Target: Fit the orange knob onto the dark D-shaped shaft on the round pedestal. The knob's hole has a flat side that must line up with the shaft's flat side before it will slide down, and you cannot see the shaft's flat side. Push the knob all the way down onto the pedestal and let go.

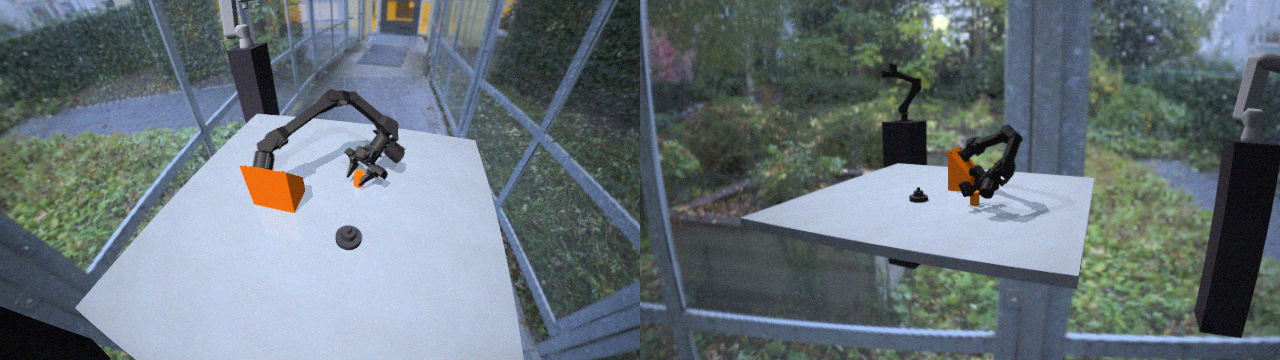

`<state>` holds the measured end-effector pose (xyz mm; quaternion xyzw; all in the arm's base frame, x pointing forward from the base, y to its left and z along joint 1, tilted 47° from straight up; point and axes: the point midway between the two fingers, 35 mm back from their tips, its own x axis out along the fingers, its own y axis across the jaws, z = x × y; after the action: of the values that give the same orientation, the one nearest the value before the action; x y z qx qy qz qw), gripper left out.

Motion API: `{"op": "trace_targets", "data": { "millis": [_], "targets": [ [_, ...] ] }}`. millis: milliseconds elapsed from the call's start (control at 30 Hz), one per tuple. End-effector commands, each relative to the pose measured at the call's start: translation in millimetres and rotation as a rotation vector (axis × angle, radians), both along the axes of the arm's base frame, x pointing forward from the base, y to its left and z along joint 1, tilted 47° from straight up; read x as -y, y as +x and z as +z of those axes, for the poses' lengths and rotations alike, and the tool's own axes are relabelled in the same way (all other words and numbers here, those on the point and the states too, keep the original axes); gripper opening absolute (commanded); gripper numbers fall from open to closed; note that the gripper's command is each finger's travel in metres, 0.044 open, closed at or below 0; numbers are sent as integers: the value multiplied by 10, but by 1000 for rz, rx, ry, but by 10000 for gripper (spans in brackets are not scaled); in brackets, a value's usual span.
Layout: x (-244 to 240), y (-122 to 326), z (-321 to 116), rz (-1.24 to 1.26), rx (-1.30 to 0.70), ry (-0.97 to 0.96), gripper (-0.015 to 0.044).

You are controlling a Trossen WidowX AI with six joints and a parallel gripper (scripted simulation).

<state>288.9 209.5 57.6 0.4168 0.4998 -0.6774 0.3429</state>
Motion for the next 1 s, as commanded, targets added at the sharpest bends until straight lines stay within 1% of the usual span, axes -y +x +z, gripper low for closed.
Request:
{"op": "trace_targets", "data": {
  "millis": [0, 100, 333, 533, 700, 767, 967],
  "targets": [
    [2, -1, -1, 0, 0, 0, 365],
    [2, -1, -1, 0, 0, 0, 440],
    [21, 3, 18, -1, 3, 2, 440],
    [585, 31, 530, -18, 90, 35, 440],
    [604, 29, 543, -26, 94, 48, 440],
    [603, 35, 525, -85, 100, 147, 440],
    [639, 97, 600, -303, 188, 607, 440]
  ]
}}
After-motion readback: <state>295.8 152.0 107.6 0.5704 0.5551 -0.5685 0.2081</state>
